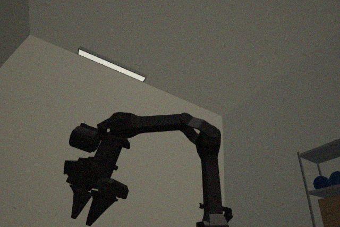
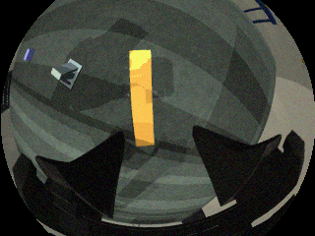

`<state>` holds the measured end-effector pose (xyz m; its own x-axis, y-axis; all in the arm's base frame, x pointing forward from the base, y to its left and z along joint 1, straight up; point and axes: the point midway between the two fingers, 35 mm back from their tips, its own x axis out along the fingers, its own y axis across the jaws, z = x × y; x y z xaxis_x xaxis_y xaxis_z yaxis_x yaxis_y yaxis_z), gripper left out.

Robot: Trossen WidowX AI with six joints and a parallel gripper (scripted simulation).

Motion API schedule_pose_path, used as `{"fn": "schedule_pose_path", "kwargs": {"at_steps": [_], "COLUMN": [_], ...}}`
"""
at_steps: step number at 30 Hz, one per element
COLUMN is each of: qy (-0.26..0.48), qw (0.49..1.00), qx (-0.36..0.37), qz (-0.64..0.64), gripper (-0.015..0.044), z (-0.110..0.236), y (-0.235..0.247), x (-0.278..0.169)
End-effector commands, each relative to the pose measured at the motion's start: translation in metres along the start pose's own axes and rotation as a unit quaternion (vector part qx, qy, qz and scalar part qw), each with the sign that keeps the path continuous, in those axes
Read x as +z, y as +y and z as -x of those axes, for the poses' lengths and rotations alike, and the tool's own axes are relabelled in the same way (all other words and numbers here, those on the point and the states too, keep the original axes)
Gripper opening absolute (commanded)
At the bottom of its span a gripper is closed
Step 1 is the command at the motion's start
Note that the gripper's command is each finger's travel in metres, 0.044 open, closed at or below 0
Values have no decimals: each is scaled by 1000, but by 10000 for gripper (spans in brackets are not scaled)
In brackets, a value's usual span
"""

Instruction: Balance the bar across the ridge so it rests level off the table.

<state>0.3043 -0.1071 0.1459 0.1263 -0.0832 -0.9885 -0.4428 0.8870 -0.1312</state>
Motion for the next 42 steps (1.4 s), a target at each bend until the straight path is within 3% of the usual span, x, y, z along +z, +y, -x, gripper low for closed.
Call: {"fn": "schedule_pose_path", "kwargs": {"at_steps": [1, 7, 14, 42], "qy": [24, 29, 29, 29], "qw": [999, 998, 998, 998], "qx": [45, 54, 55, 55], "qz": [-16, -19, -19, -19], "gripper": [315, 315, 315, 315], "z": [-20, -32, -68, -95], "y": [9, 11, 16, 19], "x": [-11, -14, -16, -18]}}
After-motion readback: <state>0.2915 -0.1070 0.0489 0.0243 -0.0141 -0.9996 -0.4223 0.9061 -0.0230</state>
